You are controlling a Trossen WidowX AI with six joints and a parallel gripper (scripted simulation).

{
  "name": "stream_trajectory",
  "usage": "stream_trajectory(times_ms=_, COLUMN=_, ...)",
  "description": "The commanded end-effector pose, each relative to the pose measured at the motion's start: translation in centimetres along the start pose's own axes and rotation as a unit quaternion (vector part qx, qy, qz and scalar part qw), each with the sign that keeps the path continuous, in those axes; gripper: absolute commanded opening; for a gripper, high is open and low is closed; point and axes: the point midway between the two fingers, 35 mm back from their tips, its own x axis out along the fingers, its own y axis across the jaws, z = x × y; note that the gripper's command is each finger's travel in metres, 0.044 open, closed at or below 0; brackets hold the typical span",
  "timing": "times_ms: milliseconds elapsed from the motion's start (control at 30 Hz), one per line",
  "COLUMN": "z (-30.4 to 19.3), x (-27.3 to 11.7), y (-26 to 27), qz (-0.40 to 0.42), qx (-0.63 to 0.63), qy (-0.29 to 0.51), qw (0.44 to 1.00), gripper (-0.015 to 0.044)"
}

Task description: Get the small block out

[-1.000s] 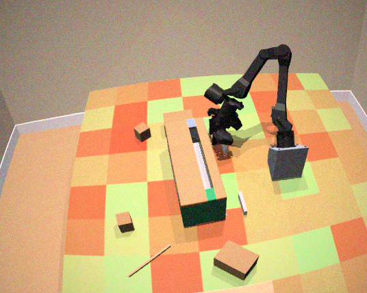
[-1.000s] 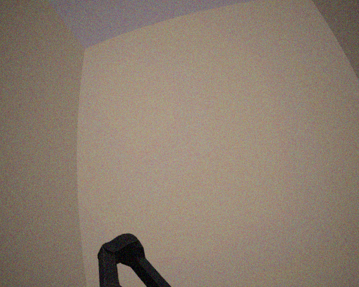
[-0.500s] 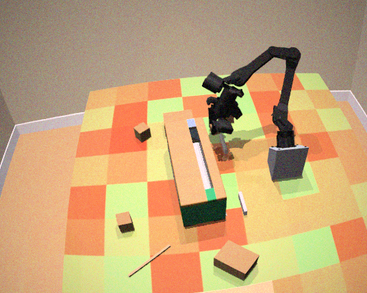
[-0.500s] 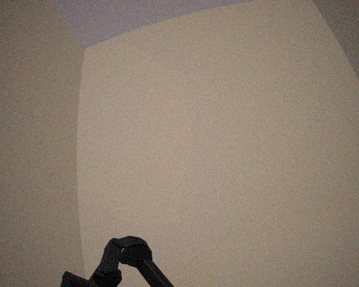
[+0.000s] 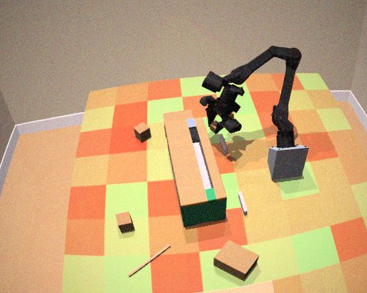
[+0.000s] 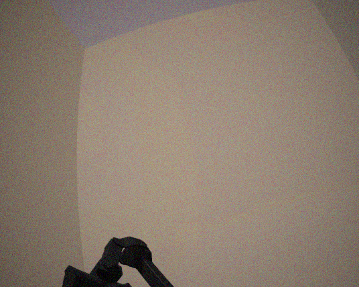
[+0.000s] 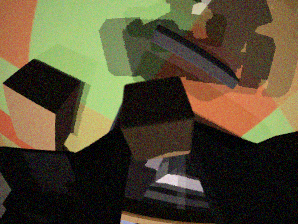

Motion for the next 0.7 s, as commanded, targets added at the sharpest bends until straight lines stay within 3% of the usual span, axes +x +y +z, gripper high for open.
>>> stream_trajectory(times_ms=0, z=-0.2, x=-0.3, y=-0.1, qz=0.001, qx=-0.069, qy=-0.003, qw=0.998, gripper=0.0000)
stream_trajectory(times_ms=333, z=-0.5, x=-0.9, y=-0.5, qz=-0.003, qx=-0.265, qy=-0.010, qw=0.964, gripper=0.0000)
stream_trajectory(times_ms=667, z=-0.7, x=-1.5, y=-0.8, qz=-0.007, qx=-0.453, qy=-0.018, qw=0.891, gripper=0.0000)
